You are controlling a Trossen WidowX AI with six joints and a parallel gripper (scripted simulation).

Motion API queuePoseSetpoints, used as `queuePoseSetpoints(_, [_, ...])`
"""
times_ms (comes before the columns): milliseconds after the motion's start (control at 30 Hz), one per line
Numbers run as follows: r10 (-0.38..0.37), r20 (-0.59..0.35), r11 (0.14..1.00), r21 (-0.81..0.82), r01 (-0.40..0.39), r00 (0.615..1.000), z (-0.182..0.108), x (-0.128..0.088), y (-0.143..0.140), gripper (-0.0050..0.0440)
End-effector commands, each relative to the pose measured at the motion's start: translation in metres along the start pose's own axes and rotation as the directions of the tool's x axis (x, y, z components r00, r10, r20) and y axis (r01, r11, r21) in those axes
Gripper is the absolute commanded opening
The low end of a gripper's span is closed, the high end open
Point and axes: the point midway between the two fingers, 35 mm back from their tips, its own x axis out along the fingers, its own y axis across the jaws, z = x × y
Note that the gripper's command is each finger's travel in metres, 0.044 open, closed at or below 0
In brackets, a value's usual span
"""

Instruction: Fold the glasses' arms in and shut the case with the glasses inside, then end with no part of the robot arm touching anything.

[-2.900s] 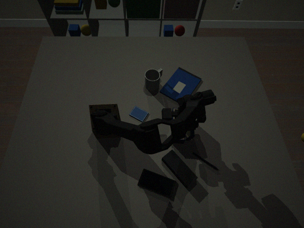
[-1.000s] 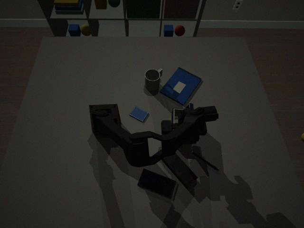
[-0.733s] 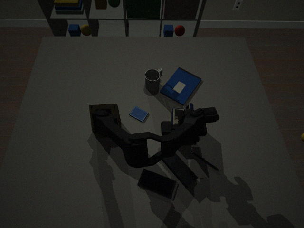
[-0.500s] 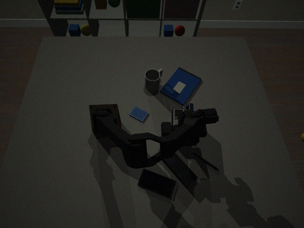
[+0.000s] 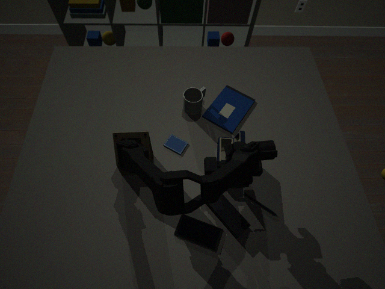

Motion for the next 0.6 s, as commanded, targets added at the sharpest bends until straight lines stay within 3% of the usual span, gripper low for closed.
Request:
queuePoseSetpoints(0, [0.008,0.002,1.0,0.006,-0.008,1.0,0.005,-0.002,0.001,0.0])
queuePoseSetpoints(567, [0.008,0.002,1.0,0.006,-0.008,1.0,0.015,-0.002,0.0,0.0])
